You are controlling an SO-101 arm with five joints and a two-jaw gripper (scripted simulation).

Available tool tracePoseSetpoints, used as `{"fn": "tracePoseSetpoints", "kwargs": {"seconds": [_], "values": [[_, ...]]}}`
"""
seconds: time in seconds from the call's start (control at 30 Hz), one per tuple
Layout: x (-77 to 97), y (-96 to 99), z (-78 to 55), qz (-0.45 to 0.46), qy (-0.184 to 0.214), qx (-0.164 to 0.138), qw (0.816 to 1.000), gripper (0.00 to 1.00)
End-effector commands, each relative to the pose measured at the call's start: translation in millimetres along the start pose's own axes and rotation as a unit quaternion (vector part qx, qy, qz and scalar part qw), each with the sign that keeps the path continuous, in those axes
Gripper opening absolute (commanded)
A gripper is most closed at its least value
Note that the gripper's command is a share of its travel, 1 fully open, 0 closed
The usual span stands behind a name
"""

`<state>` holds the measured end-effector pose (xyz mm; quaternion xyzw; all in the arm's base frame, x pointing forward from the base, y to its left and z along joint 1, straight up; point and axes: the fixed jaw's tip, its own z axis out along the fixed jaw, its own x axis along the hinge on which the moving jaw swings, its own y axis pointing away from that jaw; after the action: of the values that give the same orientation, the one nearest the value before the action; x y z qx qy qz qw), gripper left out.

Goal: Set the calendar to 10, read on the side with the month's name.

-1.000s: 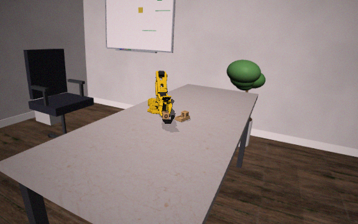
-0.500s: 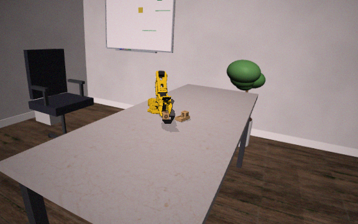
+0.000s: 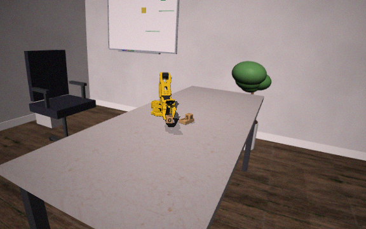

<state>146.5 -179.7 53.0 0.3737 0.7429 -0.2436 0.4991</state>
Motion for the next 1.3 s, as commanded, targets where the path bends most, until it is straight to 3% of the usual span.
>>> {"fn": "tracePoseSetpoints", "kwargs": {"seconds": [0.0,1.27], "values": [[-4.1,-1.5,0.3,-0.004,-0.014,0.003,1.000,0.00],[9.6,-1.6,6.0,-0.004,-0.014,0.003,1.000,0.00]]}}
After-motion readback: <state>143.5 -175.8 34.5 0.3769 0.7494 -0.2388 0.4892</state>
